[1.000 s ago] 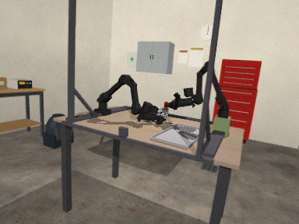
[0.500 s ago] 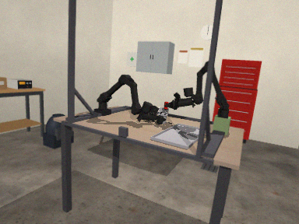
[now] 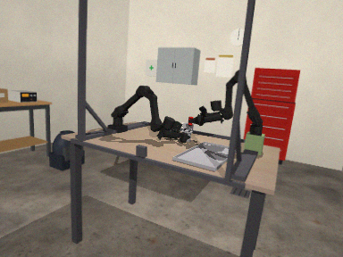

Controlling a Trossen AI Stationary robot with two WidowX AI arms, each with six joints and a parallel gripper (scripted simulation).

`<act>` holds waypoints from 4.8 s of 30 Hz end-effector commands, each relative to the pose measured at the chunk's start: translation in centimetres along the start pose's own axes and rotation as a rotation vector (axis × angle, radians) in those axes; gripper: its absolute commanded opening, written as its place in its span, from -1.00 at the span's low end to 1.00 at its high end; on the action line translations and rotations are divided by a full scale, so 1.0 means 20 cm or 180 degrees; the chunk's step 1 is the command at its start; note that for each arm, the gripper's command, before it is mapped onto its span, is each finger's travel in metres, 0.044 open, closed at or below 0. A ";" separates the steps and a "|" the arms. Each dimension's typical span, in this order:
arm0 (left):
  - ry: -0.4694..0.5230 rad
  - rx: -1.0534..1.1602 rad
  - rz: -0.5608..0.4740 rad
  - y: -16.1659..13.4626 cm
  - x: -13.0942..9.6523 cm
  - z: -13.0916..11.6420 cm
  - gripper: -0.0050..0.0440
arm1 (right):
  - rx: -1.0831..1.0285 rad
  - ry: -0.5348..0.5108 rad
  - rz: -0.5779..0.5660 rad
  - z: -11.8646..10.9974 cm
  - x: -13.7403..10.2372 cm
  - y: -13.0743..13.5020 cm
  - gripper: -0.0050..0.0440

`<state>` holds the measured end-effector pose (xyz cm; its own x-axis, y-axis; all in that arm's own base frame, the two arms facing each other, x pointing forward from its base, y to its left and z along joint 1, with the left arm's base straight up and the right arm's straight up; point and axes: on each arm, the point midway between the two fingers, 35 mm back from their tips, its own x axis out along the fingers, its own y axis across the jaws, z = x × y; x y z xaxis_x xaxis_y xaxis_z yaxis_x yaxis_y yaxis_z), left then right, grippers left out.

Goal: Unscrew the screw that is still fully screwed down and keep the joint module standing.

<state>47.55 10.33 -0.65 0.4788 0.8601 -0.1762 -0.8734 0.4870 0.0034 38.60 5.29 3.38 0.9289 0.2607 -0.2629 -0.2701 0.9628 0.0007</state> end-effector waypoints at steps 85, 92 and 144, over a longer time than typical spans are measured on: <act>-0.0042 -0.0080 -0.0004 -0.01 0.01 0.06 0.20 | -0.0029 -0.0105 0.0006 0.05 0.01 0.00 0.35; -0.0042 -0.0080 -0.0004 -0.01 0.01 0.06 0.20 | -0.0029 -0.0105 0.0006 0.05 0.01 0.00 0.35; -0.0042 -0.0080 -0.0004 -0.01 0.01 0.06 0.20 | -0.0034 -0.0101 0.0007 0.04 -0.30 0.00 0.35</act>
<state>47.55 10.33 -0.65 0.4788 0.8601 -0.1762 -0.8734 0.4870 0.0034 33.35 4.05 4.78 0.9278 0.2667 -0.2611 -0.2760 0.9612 0.0009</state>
